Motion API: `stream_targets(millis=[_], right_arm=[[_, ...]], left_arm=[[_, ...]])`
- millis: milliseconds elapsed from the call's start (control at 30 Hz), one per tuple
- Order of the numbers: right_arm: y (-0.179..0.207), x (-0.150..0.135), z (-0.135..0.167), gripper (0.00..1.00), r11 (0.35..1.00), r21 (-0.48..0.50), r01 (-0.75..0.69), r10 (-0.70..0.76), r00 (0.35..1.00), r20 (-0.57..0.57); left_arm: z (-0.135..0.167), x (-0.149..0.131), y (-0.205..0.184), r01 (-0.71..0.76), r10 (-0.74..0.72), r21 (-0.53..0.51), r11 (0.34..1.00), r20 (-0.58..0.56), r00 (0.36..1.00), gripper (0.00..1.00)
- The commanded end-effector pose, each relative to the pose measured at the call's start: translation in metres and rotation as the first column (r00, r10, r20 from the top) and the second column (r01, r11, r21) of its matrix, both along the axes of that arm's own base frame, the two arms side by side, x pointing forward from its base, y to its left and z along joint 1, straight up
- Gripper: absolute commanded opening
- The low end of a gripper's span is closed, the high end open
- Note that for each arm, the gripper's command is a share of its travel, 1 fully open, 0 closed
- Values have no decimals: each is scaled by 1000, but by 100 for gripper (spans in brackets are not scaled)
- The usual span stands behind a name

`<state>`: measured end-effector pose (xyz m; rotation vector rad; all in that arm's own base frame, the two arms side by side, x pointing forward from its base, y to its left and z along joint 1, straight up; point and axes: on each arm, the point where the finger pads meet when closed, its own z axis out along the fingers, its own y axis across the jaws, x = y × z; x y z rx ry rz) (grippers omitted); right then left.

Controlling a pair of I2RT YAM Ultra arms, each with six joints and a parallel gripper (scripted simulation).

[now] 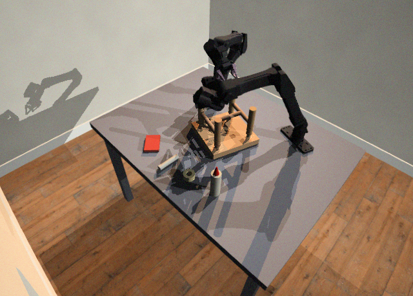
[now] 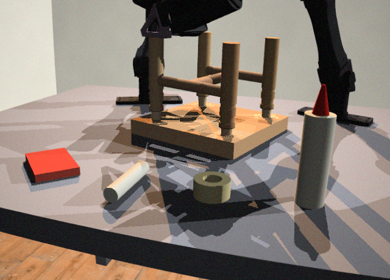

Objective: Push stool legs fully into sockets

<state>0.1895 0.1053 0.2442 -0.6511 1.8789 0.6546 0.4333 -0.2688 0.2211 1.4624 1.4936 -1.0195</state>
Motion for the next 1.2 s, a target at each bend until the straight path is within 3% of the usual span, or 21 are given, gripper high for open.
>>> stream_targets(millis=[0,167,200,400,533,700,733,800,1167], right_arm=[[4,-4,-5,69,1000,9,-22,22,1000,-20],[4,-4,-5,69,1000,9,-22,22,1000,-20],[4,-4,-5,69,1000,9,-22,22,1000,-20],[4,-4,-5,69,1000,9,-22,22,1000,-20],[4,-4,-5,69,1000,9,-22,22,1000,-20],[4,-4,-5,69,1000,9,-22,22,1000,-20],[2,1,2,69,1000,4,-11,11,1000,-23],[-1,5,10,69,1000,-11,7,-6,1000,25],[-15,30,20,69,994,-53,99,-96,994,53]], left_arm=[[25,-2,-1,15,-16,-7,1000,-16,1000,69],[33,2,-2,18,-17,-17,1000,29,999,69],[56,-6,0,19,-17,-29,999,82,997,69],[33,1,-2,18,-18,-17,1000,31,999,69],[54,-5,-1,19,-17,-28,999,77,997,69],[47,-3,-2,19,-18,-24,1000,61,998,69],[63,-3,7,-5,7,-29,1000,86,996,0],[41,1,9,-29,29,0,1000,58,998,0],[55,11,28,-177,171,52,983,105,980,0]])
